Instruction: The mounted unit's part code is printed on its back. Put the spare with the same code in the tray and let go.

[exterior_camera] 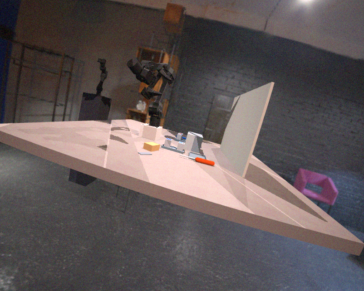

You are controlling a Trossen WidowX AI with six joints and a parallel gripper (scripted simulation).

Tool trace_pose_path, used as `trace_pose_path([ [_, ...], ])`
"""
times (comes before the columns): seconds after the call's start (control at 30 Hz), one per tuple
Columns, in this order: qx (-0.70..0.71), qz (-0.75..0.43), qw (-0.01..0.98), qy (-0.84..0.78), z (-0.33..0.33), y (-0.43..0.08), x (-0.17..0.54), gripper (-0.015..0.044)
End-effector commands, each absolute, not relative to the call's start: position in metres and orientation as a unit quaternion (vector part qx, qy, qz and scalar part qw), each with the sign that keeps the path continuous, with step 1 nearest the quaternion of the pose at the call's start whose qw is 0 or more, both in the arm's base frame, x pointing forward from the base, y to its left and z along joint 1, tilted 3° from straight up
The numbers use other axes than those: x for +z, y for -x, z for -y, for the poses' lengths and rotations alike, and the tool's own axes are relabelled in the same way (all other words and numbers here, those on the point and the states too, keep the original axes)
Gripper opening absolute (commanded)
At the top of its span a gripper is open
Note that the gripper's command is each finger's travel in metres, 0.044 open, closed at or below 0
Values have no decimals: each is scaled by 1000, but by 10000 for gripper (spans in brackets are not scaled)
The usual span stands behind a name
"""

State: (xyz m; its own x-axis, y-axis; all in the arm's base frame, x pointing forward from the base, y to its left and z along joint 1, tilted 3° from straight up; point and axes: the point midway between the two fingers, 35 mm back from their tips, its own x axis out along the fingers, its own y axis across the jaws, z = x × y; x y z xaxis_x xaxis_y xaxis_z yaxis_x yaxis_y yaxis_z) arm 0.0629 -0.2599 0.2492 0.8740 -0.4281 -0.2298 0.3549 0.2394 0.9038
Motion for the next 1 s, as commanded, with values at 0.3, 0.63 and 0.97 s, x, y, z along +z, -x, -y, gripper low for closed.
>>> trace_pose_path([
  [0.3,-242,4,784,-572,261,-76,247,440],
  [0.63,-199,-188,772,-574,254,-161,225,440],
  [0.97,-132,-411,761,-484,199,-260,196,440],
])
